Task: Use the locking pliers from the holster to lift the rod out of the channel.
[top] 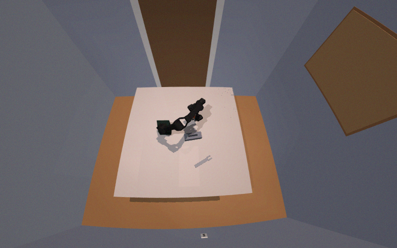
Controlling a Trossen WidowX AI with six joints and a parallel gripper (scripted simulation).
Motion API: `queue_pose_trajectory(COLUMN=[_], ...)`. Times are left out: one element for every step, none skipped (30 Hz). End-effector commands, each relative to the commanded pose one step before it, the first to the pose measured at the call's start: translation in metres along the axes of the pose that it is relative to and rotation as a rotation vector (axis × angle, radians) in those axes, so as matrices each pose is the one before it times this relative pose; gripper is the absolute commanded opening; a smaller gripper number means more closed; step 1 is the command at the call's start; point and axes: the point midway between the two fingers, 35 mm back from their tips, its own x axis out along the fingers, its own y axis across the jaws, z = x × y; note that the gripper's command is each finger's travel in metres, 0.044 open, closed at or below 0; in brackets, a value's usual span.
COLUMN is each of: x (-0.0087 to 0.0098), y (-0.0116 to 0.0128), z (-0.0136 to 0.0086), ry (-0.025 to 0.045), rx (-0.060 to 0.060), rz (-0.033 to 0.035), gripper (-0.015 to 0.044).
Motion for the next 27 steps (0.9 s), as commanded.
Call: queue_pose_trajectory(x=[-0.00322,-0.00012,-0.00011,-0.00011,-0.00011,-0.00010,-0.00010,-0.00010,-0.00009,-0.00009,-0.00009,-0.00008,-0.00008,-0.00007,-0.00007,-0.00007,-0.00006,-0.00006,-0.00006,-0.00005,-0.00005,-0.00005,-0.00004,-0.00004,-0.00004,-0.00003,-0.00003], y=[-0.00585,-0.00147,-0.00147,-0.00147,-0.00147,-0.00147,-0.00147,-0.00147,-0.00146,-0.00146,-0.00146,-0.00146,-0.00146,-0.00146,-0.00146,-0.00145,-0.00145,-0.00145,-0.00145,-0.00145,-0.00145,-0.00145,-0.00144,-0.00144,-0.00144,-0.00144,-0.00144], z=[-0.00306,-0.00074,-0.00074,-0.00074,-0.00074,-0.00074,-0.00074,-0.00074,-0.00074,-0.00074,-0.00075,-0.00075,-0.00075,-0.00075,-0.00075,-0.00075,-0.00075,-0.00075,-0.00075,-0.00075,-0.00075,-0.00075,-0.00075,-0.00075,-0.00075,-0.00075,-0.00076], ry=[-0.00718,-0.00015,-0.00014,-0.00014,-0.00014,-0.00013,-0.00013,-0.00013,-0.00012,-0.00012,-0.00011,-0.00011,-0.00011,-0.00010,-0.00010,-0.00010,-0.00009,-0.00009,-0.00009,-0.00008,-0.00008,-0.00008,-0.00007,-0.00007,-0.00007,-0.00006,-0.00006], rx=[0.0171,0.0041,0.0041,0.0041,0.0041,0.0041,0.0041,0.0041,0.0041,0.0041,0.0041,0.0041,0.0041,0.0041,0.0041,0.0041,0.0041,0.0041,0.0041,0.0041,0.0041,0.0041,0.0041,0.0041,0.0041,0.0041,0.0041], rz=[-0.00522,0.00004,0.00003,0.00003,0.00002,0.00002,0.00001,0.00001,0.00000,0.00000,-0.00001,-0.00001,-0.00002,-0.00002,-0.00003,-0.00003,-0.00004,-0.00004,-0.00005,-0.00005,-0.00006,-0.00006,-0.00007,-0.00007,-0.00008,-0.00008,-0.00009], gripper=[0.0316,0.0316,0.0316,0.0316,0.0316,0.0316,0.0316,0.0316,0.0316,0.0316,0.0316,0.0316,0.0316,0.0316,0.0316,0.0316,0.0316,0.0316,0.0316,0.0316,0.0316,0.0316,0.0316,0.0316,0.0316,0.0316,0.0316])
